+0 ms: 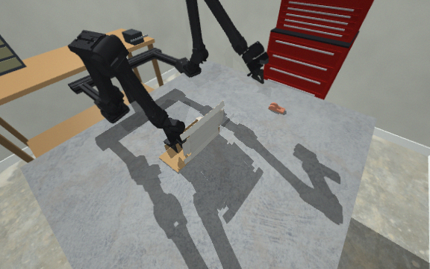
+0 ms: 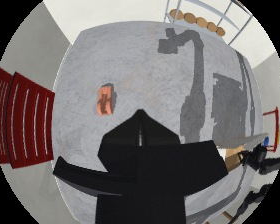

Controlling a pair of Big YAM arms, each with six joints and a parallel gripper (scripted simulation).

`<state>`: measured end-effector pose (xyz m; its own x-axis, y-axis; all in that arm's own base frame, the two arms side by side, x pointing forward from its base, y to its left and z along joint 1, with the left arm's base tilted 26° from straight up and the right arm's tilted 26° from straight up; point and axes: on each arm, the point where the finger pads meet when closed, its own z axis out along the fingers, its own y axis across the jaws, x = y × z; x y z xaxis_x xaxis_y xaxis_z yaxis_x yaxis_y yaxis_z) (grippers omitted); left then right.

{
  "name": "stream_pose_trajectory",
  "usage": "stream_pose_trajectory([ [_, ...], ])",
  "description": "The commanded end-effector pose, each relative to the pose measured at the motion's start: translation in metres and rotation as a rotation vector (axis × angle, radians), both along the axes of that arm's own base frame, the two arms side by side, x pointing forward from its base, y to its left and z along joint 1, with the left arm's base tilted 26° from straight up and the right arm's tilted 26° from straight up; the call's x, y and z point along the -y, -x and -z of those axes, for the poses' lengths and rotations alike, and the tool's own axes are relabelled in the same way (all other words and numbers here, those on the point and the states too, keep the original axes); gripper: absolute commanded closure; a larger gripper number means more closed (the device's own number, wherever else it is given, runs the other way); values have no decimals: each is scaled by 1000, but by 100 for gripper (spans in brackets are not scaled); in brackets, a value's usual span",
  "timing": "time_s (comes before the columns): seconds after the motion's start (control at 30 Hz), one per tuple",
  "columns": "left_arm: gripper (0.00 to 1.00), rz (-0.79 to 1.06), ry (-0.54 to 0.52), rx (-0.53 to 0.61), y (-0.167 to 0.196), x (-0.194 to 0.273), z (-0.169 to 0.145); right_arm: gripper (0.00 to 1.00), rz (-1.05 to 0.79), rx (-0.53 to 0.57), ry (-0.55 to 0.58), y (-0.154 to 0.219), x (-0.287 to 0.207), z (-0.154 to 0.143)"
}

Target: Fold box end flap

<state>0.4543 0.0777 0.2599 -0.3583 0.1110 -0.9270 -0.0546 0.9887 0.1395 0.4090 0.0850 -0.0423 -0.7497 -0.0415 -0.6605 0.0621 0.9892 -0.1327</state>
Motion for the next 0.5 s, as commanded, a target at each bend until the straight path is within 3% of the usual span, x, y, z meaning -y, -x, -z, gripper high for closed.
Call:
stream_pose_trajectory([
  [0.0,100,3,-2,17,-1,1,-7,57,-4,17,-3,-12,-2,0],
  [0.47,100,3,-2,17,-1,1,-7,57,-4,17,-3,-13,-1,3],
])
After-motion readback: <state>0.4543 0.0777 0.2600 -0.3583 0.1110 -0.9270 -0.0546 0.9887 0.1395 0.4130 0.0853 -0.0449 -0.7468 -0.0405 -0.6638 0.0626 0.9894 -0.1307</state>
